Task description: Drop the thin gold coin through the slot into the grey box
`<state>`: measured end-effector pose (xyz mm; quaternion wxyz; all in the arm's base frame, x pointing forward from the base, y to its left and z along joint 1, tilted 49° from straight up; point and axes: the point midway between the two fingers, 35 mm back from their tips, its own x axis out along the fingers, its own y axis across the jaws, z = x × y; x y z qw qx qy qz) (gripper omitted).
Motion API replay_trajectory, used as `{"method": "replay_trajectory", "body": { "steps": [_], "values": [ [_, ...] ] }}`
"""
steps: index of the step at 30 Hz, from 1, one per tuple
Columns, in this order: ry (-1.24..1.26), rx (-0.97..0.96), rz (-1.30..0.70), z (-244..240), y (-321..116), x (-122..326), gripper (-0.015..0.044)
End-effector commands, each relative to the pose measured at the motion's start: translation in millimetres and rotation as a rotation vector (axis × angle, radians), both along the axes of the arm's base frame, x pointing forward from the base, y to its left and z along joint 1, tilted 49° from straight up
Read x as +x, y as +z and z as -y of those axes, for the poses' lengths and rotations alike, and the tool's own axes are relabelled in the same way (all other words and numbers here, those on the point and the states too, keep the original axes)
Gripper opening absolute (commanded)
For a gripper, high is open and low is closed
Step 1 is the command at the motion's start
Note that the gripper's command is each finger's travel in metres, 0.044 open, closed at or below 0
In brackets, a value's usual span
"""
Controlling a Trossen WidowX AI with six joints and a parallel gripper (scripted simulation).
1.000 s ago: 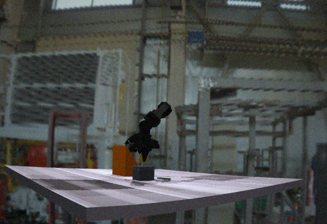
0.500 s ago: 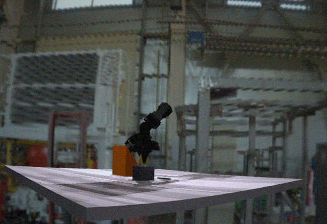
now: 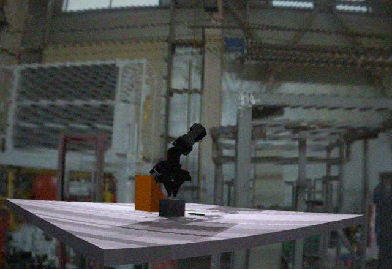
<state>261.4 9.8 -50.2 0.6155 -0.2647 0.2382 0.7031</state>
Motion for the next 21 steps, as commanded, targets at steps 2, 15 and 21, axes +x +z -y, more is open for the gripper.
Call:
{"method": "replay_trajectory", "body": {
  "steps": [2,15,21],
  "values": [
    [0.001,0.0,0.001,0,0,0,0.0161],
    [-0.004,0.005,-0.008,43,40,2,0.044],
    [-0.004,0.006,-0.008,44,41,2,0.044]
  ]
}}
